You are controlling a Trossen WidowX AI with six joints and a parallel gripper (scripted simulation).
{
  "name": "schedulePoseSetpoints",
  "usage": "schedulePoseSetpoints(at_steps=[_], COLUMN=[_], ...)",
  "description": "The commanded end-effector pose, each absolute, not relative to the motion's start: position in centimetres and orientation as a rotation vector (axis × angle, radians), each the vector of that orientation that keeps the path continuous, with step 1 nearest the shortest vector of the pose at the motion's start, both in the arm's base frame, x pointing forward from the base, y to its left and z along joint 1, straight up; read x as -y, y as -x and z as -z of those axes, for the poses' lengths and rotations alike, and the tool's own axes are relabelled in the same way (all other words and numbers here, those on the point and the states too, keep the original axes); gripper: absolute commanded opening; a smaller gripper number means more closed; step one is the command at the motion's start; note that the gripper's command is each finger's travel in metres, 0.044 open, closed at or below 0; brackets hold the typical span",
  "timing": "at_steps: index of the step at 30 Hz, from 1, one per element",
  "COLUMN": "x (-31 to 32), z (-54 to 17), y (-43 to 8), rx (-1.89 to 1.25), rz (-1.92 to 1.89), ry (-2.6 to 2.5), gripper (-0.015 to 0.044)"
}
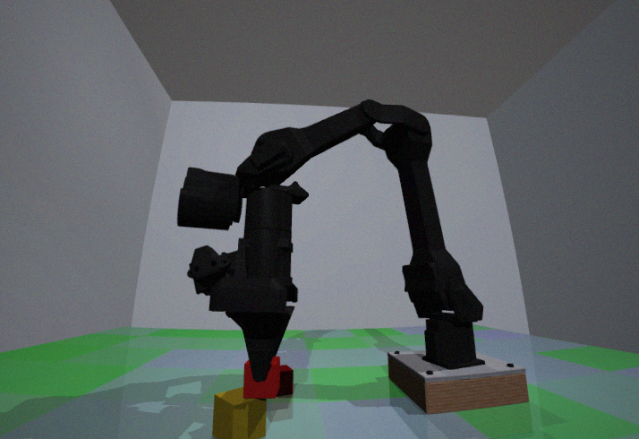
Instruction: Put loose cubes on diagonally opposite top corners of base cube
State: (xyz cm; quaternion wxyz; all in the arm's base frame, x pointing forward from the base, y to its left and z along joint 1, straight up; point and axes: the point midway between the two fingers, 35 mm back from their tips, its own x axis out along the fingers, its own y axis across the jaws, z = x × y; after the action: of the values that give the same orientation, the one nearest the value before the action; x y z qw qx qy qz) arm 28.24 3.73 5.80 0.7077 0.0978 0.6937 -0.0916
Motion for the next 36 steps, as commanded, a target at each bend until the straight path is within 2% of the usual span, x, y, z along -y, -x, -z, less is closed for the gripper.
schedulePoseSetpoints(at_steps=[1,5,9,36], x=[-3.7,-3.7,-3.7,-3.7], z=[-5.7,-5.7,-5.7,-8.7], y=[-28.3,-28.3,-28.3,-28.2], rx=[-1.539,-1.539,-1.539,-1.541], rz=[0.205,0.205,0.205,0.203], ry=[-0.211,-0.211,-0.211,-0.217], gripper=[0.0105,0.0105,0.0205,0.0205])
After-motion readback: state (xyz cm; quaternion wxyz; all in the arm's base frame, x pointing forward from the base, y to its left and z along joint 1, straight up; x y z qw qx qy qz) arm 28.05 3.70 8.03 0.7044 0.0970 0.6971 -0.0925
